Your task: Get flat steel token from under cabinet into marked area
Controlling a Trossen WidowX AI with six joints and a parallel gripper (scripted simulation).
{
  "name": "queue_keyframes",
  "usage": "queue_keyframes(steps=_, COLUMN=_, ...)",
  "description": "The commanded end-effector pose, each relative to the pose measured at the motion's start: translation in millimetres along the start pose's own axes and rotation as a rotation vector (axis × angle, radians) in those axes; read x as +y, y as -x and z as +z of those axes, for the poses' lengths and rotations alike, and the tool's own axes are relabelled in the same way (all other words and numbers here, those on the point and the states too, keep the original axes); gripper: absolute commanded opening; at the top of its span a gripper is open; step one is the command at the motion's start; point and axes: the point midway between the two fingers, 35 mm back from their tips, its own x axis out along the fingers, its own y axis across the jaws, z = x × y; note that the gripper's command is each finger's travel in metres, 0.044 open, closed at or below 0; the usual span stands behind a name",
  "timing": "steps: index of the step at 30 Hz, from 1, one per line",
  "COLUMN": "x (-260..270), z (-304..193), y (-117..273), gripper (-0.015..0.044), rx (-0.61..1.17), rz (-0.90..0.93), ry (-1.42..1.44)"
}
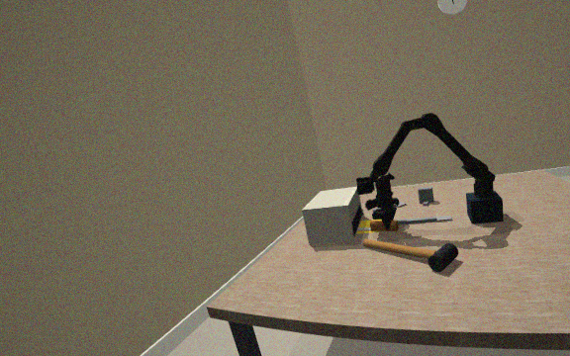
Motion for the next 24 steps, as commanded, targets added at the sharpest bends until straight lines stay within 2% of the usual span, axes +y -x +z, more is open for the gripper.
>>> queue_keyframes(steps=1, x=0, z=-7, y=-1, gripper=0.0000, rx=0.006, rz=-0.001, ry=-0.003)
queue_keyframes(steps=24, x=1, z=-30, y=-1, gripper=0.0000, rx=0.008, rz=-0.001, ry=-0.003)
